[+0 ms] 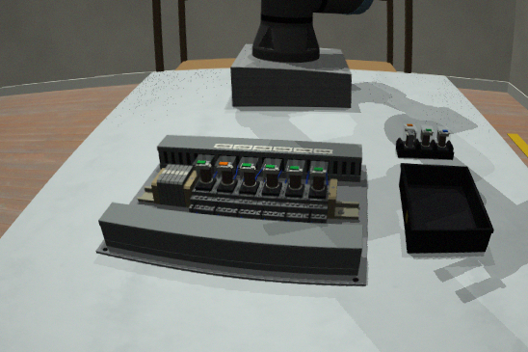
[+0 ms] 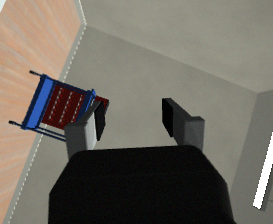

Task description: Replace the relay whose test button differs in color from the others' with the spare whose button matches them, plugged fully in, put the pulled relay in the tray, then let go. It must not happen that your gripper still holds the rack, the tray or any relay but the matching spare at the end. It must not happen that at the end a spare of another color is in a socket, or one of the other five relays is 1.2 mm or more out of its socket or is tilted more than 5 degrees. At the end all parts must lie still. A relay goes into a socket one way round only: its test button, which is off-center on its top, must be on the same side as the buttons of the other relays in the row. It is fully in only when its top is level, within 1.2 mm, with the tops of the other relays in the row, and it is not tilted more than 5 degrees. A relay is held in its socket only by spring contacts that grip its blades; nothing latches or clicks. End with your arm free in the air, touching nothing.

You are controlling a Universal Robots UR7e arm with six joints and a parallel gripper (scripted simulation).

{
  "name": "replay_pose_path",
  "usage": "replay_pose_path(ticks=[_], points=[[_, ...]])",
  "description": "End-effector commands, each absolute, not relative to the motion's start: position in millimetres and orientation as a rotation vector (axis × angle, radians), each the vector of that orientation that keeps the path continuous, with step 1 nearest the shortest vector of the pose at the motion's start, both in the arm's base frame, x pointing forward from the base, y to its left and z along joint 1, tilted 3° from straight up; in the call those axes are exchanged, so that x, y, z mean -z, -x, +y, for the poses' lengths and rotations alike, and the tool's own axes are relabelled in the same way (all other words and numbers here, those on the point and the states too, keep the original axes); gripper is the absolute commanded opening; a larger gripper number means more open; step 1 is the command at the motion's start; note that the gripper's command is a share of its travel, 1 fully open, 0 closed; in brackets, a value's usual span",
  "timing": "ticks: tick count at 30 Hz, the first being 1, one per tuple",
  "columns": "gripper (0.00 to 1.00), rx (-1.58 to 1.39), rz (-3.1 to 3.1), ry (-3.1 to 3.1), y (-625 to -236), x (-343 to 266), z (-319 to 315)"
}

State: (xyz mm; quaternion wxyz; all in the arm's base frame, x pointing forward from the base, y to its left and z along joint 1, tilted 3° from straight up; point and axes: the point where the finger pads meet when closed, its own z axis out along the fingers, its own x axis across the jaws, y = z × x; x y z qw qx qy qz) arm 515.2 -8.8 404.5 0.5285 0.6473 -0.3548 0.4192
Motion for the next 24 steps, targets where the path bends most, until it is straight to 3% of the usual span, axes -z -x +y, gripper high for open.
replay_pose_path(ticks=[1,7,19,24], points=[[1.0,-1.005,-0.846,-1.561,-516,-405,-9],[1.0,-1.005,-0.846,-1.561,-510,-450,-47],[1.0,-1.005,-0.846,-1.561,-510,-450,-47],[1.0,-1.005,-0.846,-1.561,-504,-492,-83]])
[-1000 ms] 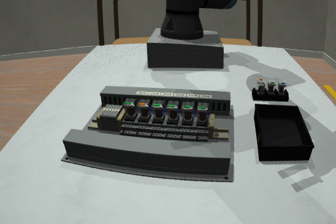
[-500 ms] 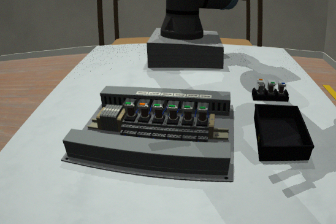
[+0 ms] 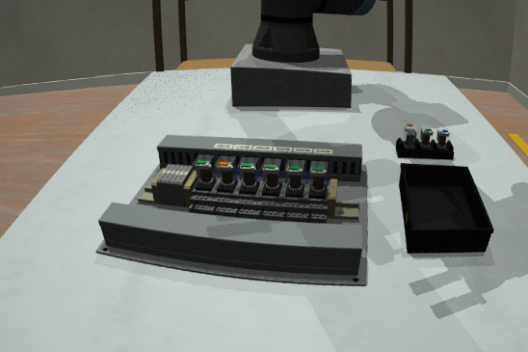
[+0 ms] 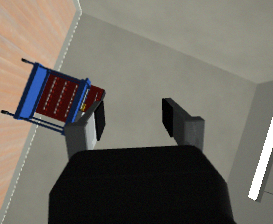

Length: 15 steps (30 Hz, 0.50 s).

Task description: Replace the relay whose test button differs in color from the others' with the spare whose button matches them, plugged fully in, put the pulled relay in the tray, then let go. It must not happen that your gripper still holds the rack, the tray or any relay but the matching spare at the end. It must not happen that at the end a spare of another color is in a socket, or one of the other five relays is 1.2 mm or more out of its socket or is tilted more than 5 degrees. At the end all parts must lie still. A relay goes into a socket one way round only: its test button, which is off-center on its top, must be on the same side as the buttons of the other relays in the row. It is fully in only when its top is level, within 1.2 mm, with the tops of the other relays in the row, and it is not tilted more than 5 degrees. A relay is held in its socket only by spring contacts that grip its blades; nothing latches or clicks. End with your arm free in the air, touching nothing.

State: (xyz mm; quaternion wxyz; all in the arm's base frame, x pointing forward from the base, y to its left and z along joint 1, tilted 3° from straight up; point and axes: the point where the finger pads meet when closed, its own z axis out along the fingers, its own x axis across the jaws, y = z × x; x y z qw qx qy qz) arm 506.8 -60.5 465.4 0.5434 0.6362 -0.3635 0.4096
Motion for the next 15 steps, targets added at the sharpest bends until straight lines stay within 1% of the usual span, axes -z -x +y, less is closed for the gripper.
replay_pose_path(ticks=[1,12,13,15], points=[[1.0,-1.005,-0.846,-1.561,-504,-492,-83],[1.0,-1.005,-0.846,-1.561,-504,-492,-83],[1.0,-0.963,-0.879,-1.512,-503,-500,-89],[1.0,-0.984,-0.862,-1.536,-501,-516,-102]])
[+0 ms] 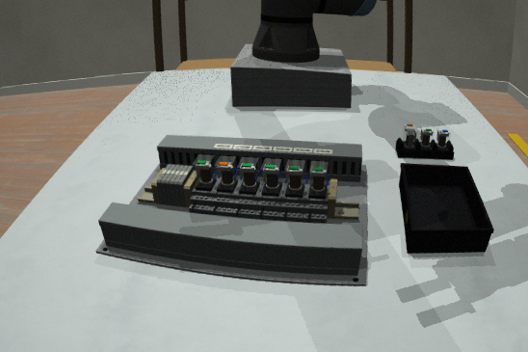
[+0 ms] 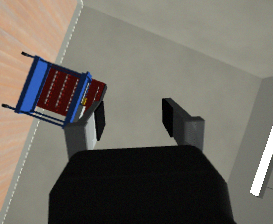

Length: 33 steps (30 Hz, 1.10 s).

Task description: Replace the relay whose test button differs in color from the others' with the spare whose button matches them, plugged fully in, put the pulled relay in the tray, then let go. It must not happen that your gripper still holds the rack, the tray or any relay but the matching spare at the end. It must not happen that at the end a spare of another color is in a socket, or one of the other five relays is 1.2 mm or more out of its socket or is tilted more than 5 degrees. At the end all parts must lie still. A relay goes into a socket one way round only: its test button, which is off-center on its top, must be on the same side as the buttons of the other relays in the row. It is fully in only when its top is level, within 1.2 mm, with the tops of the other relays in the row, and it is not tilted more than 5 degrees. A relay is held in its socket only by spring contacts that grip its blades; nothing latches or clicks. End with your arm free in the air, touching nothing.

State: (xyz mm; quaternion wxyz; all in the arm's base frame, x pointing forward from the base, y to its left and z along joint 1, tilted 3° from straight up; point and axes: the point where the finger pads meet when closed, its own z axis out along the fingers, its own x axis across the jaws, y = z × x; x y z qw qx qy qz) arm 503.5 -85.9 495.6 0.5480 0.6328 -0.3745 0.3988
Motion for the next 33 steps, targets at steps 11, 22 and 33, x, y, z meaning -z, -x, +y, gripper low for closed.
replay_pose_path(ticks=[11,22,33], points=[[1.0,-1.005,-0.846,-1.561,-500,-531,-116],[1.0,-1.005,-0.846,-1.561,-497,-554,-136],[1.0,-0.959,-0.89,-1.553,-497,-551,-133]])
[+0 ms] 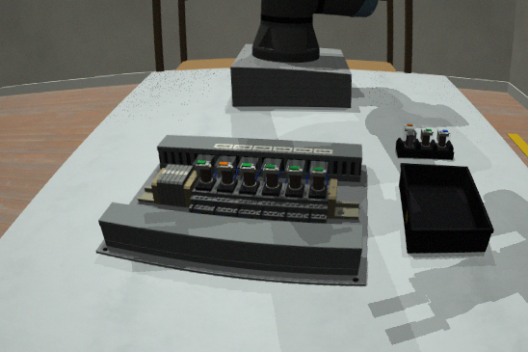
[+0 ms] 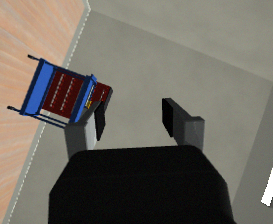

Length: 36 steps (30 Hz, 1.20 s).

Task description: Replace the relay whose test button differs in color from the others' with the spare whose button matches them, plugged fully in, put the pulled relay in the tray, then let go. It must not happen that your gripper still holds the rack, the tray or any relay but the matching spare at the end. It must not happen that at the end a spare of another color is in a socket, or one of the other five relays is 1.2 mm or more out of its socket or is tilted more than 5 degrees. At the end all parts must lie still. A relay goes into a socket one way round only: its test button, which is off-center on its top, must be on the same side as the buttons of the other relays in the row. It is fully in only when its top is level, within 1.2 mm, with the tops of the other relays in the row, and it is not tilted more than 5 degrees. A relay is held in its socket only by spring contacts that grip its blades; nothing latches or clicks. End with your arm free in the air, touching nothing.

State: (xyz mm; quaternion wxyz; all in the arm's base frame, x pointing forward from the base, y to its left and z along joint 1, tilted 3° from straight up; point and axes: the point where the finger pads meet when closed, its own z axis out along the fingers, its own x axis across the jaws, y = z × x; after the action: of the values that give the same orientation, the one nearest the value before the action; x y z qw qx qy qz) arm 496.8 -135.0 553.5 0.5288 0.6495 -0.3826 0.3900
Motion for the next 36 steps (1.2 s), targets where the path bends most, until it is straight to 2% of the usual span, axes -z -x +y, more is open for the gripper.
replay_pose_path(ticks=[1,36], points=[[1.0,-0.974,-0.875,-1.556,-497.5,-549.7,-131.9],[1.0,-1.005,-0.846,-1.561,-498.5,-541.4,-124.8]])
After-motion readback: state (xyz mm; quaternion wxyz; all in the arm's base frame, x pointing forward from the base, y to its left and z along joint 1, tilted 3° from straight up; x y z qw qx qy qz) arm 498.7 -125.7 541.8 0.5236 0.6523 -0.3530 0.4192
